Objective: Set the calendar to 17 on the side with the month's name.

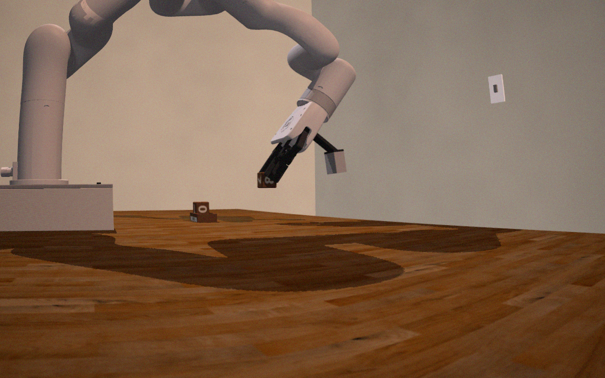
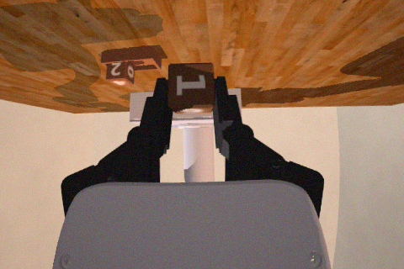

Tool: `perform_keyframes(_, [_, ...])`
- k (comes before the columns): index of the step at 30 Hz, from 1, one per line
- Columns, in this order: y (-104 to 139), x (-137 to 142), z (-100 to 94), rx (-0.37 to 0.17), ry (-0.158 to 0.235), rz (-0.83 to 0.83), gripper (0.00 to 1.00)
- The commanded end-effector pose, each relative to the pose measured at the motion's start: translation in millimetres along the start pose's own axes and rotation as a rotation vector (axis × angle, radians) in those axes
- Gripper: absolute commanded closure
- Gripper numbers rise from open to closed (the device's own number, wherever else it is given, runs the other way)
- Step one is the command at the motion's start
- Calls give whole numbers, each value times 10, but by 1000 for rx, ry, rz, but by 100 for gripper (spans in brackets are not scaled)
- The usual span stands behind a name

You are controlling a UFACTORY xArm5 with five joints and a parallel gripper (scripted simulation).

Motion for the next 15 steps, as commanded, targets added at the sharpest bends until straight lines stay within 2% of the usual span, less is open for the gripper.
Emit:
perform_keyframes(1, [-5,-1,-10,4,1,1,73])
perform_keyframes(15, [-72,-4,83,3,2,9,73])
Point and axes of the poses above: the point where the finger pads meet when closed, its own z axis out along the fingers, its own x axis across the jaws, y = z × x, the point moved 10 cm from there along -z, back along the fingers, and after that the axes turned 8 degrees about -z, right-handed, at the moved point
